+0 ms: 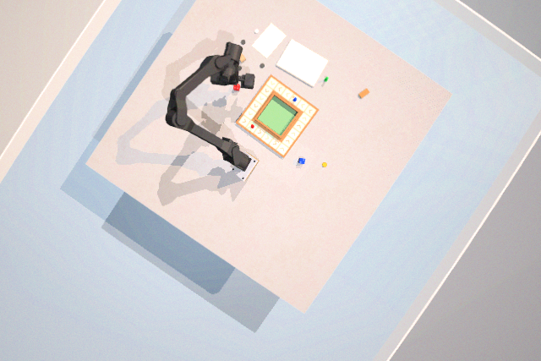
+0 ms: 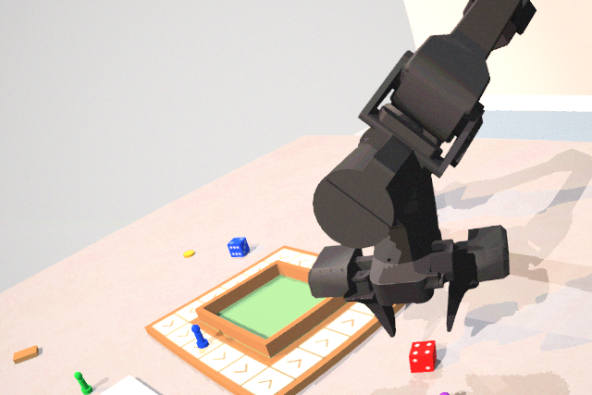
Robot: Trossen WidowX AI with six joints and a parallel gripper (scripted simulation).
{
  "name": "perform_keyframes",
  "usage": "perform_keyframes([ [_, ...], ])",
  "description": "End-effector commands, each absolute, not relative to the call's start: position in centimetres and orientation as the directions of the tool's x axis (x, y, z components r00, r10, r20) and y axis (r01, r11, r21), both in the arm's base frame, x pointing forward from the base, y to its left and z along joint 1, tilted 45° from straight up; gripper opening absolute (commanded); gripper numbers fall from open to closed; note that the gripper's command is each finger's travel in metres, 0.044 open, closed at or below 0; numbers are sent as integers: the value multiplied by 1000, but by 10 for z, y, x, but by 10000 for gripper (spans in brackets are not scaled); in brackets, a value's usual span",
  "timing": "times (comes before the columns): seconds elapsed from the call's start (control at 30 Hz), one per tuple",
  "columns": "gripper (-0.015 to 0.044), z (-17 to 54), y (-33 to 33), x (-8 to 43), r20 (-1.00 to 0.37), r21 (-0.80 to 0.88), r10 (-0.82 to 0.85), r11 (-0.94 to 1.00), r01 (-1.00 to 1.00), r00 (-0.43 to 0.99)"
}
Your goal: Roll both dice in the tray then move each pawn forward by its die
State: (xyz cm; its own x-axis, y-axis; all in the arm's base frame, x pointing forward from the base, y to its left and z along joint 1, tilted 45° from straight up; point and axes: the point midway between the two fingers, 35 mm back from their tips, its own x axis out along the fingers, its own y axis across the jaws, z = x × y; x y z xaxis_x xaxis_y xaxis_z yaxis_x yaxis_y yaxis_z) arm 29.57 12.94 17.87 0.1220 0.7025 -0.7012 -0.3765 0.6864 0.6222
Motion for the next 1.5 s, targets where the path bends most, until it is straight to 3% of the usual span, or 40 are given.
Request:
perform_keyframes([
  [0.0, 275, 171, 134, 295, -706, 626, 700, 689, -366, 110],
  [0.77, 275, 149, 157, 299, -704, 627, 701, 687, -366, 110],
  [0.97, 118, 149, 157, 299, -704, 627, 701, 687, -366, 110],
  [1.17, 78, 149, 157, 299, -704, 627, 701, 687, -366, 110],
  [1.27, 0, 151, 153, 299, -706, 626, 700, 689, -366, 110],
  [1.47, 0, 172, 125, 300, -714, 618, 691, 696, -366, 108],
])
